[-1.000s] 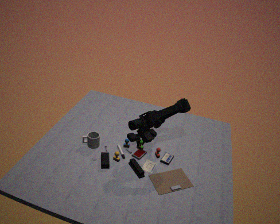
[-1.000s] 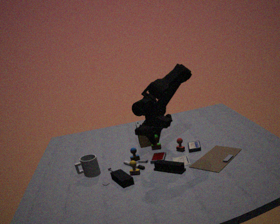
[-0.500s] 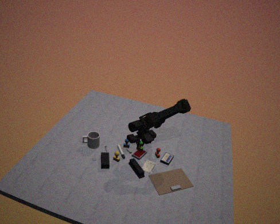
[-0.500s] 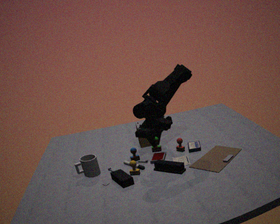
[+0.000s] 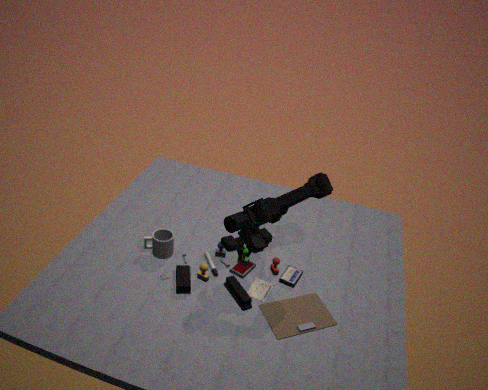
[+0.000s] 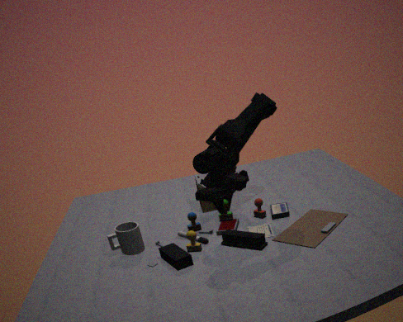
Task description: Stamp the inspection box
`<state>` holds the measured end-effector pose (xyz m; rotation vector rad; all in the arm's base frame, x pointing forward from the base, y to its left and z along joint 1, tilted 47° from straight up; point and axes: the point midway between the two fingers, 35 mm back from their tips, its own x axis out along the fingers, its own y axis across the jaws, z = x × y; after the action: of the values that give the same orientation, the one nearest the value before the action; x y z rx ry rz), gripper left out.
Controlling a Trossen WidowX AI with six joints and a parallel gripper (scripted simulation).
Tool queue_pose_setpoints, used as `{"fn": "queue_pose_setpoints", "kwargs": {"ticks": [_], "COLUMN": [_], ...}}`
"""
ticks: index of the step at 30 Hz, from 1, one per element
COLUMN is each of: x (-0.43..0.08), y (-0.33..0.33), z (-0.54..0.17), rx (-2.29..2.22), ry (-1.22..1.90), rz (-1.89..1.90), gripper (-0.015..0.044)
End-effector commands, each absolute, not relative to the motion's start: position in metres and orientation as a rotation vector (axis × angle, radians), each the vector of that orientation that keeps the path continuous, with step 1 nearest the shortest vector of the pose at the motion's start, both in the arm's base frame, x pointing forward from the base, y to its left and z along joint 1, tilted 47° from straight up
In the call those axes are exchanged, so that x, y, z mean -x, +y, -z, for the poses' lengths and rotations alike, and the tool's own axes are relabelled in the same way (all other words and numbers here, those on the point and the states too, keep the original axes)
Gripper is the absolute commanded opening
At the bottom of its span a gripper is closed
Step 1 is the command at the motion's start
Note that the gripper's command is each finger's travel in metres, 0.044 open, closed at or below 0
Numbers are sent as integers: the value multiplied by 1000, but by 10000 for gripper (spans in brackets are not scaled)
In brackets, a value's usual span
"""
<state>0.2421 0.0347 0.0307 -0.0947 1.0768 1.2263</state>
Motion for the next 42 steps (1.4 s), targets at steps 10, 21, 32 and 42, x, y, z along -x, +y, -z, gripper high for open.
{"fn": "queue_pose_setpoints", "kwargs": {"ticks": [10,21,32,42], "x": [-239,-238,-238,-237], "y": [43,48,49,50], "z": [-24,-20,-19,-18], "rx": [85,84,87,88], "ry": [1079,1078,1075,1074], "rz": [-1229,-1230,-1232,-1233], "gripper": [0,0,0,0]}}
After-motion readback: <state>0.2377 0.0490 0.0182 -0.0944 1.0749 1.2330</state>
